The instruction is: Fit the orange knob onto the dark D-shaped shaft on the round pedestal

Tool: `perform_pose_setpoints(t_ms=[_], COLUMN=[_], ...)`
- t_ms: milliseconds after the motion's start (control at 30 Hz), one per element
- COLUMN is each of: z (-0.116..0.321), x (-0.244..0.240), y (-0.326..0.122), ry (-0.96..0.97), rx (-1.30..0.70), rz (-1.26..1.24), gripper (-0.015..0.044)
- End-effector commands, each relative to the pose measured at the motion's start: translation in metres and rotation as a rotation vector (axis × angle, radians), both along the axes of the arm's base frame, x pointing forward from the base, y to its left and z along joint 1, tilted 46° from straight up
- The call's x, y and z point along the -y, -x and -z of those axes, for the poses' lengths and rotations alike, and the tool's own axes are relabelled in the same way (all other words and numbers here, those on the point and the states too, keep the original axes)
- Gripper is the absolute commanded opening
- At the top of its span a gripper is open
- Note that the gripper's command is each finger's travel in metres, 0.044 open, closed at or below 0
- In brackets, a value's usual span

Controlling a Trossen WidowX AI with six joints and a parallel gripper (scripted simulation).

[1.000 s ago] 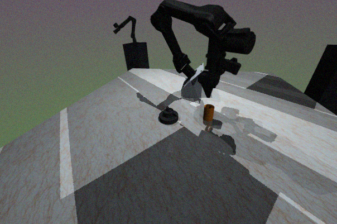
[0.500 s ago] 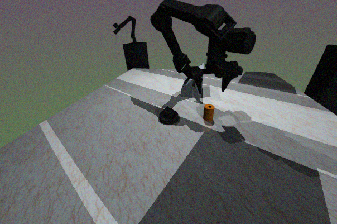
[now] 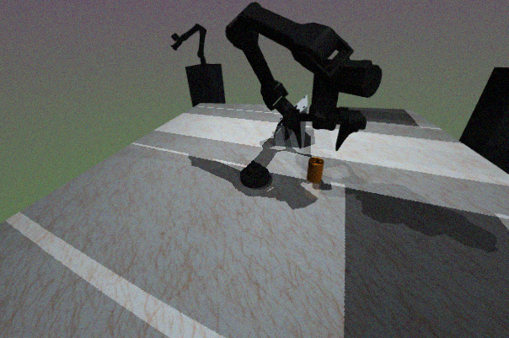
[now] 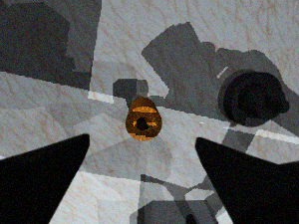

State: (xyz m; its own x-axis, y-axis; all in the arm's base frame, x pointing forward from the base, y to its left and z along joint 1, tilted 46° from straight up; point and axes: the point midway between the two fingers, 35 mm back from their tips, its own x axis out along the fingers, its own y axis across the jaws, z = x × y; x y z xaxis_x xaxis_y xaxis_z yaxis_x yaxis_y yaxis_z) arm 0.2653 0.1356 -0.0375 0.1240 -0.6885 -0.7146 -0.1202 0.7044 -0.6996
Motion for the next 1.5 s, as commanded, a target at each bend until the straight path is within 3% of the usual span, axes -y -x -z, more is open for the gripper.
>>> perform_pose_setpoints(t_ms=[0, 1467], z=[0.006, 0.059], x=[0.006, 0.058], y=[0.0, -0.012], ry=[0.001, 0.005], rx=[0.016, 0.017], rz=[0.012, 0.012], gripper=[0.044, 0.044])
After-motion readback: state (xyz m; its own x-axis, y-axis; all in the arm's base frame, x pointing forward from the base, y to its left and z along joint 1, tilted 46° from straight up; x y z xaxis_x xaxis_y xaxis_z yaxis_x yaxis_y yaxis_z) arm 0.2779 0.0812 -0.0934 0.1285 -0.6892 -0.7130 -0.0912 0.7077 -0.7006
